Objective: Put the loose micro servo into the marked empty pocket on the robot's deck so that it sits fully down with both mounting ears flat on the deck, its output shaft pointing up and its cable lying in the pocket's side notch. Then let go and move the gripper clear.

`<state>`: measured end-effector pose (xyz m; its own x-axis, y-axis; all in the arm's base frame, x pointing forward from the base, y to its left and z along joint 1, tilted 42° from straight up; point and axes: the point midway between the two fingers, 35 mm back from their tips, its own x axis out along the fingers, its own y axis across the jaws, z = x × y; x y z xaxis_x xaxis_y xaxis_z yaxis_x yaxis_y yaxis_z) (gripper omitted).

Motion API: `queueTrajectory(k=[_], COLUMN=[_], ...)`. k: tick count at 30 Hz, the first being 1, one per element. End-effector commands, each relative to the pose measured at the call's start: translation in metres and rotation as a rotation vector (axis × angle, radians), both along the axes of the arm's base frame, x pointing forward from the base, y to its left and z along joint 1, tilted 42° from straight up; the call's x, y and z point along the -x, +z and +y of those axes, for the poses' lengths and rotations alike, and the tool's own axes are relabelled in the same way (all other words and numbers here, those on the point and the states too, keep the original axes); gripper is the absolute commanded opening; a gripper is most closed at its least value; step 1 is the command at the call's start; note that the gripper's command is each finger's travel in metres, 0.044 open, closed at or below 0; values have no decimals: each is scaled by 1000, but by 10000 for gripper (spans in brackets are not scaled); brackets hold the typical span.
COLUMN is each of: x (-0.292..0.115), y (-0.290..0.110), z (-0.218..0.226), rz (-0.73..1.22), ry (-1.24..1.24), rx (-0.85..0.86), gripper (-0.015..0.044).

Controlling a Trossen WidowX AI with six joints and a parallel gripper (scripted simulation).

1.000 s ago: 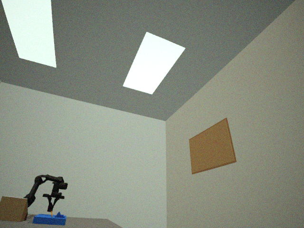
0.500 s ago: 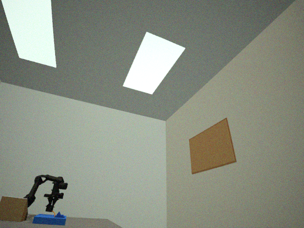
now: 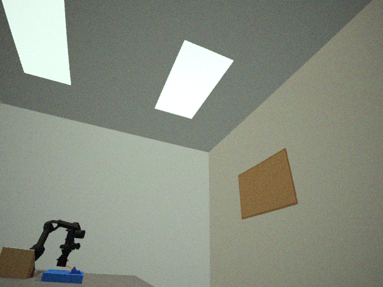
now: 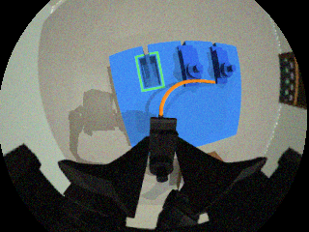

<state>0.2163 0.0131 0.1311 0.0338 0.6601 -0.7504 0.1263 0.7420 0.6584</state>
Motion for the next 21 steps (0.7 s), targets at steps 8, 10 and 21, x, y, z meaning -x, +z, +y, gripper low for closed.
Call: queueTrajectory(k=[8, 10, 21], x=[0, -1, -38], y=[1, 1, 4], z=[0, 0, 2], rz=[-141, -141, -144], ry=[158, 158, 158], rx=[5, 5, 5], gripper=[0, 0, 0])
